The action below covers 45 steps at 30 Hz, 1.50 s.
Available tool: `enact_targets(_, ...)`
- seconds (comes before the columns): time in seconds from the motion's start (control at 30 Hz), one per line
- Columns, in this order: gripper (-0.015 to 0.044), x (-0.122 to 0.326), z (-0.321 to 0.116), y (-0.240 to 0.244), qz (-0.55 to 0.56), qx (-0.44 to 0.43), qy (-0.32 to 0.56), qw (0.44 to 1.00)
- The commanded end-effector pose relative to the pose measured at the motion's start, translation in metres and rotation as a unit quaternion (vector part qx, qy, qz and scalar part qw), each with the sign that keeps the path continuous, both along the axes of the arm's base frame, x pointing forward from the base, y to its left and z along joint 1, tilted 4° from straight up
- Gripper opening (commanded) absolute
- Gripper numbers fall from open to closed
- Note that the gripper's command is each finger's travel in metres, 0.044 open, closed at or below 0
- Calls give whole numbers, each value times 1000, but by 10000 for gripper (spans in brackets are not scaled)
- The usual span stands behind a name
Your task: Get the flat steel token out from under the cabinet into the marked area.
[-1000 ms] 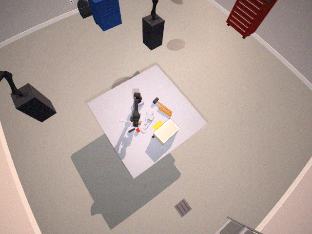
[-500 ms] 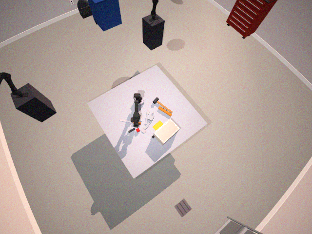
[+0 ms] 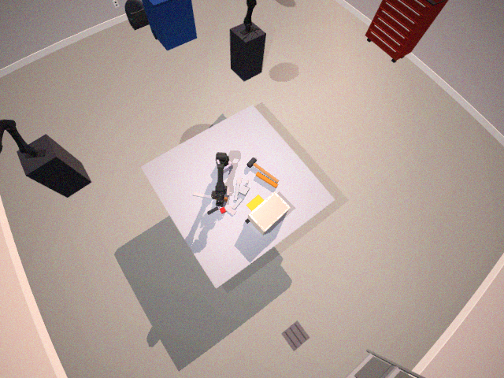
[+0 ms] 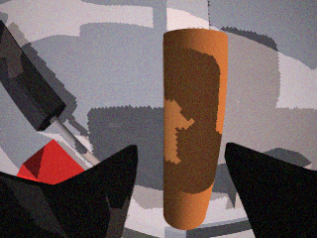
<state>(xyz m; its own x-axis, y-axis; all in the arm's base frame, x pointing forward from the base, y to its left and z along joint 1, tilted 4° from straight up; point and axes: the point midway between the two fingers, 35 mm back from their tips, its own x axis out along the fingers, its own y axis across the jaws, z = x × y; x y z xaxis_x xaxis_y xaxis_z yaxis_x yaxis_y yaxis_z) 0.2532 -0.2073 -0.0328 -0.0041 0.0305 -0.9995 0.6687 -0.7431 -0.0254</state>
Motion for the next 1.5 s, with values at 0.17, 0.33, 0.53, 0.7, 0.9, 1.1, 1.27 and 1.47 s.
enact_targets(0.17, 270, -3, -10, 2, -2, 3, 5, 1000)
enact_targets(0.33, 191, -2, -8, 1, 0, 2, 2, 1000)
enact_targets(0.53, 132, -2, -8, 1, 0, 2, 2, 1000)
enact_targets(0.7, 79, -2, -8, 1, 0, 2, 2, 1000)
enact_targets(0.9, 0, -2, -4, 2, -2, 3, 5, 1000)
enact_targets(1.1, 0, -4, 9, 5, -2, 3, 5, 1000)
enact_targets(1.27, 0, -5, 19, 7, -2, 3, 6, 1000)
enact_targets(1.47, 0, -7, 31, 9, -2, 3, 6, 1000)
